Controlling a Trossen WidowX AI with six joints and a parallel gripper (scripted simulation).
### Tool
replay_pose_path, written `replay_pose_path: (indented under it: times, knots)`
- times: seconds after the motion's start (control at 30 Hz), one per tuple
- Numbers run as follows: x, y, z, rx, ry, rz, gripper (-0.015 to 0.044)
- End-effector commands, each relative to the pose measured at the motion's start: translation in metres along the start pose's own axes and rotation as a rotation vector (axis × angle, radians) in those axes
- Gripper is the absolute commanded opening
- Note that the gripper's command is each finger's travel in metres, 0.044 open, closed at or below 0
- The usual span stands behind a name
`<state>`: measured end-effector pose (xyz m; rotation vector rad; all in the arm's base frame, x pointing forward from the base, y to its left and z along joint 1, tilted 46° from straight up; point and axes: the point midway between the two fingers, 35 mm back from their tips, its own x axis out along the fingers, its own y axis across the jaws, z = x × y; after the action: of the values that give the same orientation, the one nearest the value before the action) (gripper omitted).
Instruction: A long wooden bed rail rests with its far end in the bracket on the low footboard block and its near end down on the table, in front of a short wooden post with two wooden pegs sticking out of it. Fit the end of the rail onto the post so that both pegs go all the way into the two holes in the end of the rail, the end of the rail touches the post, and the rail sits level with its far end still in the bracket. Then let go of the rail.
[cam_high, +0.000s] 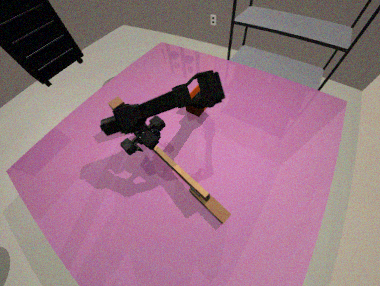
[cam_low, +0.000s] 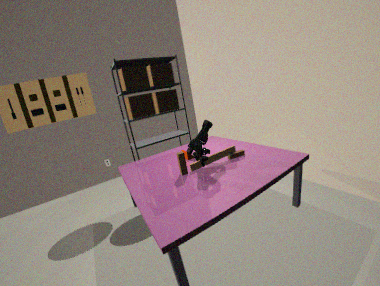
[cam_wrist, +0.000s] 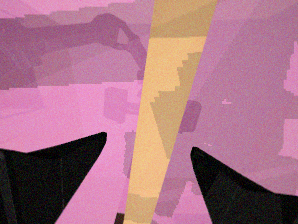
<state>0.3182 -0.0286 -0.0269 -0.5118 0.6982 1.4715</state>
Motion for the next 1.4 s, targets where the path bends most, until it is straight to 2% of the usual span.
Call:
replay_pose_path:
  times: [0.0,0.33,0.57,0.6,1.37]
  knots:
    - [0.0018,0.0012,-0.0001,0.007,-0.005,0.0,0.0335]
    - [0.0018,0.0012,-0.0001,0.007,-0.005,0.0,0.0072]
    - [0.0018,0.0012,-0.0001,0.007,-0.005,0.0,0.0026]
    - [0.0018,0.0012,-0.0001,0.007,-0.005,0.0,0.0]
    - [-0.0043,0.0009,-0.0006,0.007,-0.005,0.0,0.0]
